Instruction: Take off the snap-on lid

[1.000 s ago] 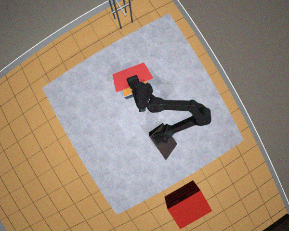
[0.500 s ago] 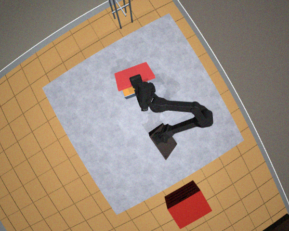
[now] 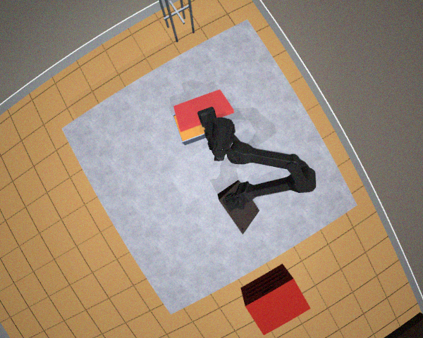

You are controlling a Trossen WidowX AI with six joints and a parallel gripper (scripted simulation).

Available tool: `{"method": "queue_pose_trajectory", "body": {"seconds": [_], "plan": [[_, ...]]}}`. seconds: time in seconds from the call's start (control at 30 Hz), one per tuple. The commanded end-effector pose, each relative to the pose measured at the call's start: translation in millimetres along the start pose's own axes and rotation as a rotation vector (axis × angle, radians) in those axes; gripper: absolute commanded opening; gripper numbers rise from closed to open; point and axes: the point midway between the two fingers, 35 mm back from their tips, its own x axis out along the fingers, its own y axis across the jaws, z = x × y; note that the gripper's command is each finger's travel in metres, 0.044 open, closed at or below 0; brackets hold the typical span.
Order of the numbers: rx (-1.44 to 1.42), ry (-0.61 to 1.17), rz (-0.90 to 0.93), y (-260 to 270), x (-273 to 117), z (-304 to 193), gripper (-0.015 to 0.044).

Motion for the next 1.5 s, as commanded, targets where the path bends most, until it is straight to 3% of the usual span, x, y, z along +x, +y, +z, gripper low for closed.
{"method": "queue_pose_trajectory", "body": {"seconds": [0.0,1.47], "plan": [[0.002,0.006,0.007,0.9,-1.8,7.7,0.0000],[-0.001,0.004,0.008,-5.9,-9.6,95.6,0.0000]]}}
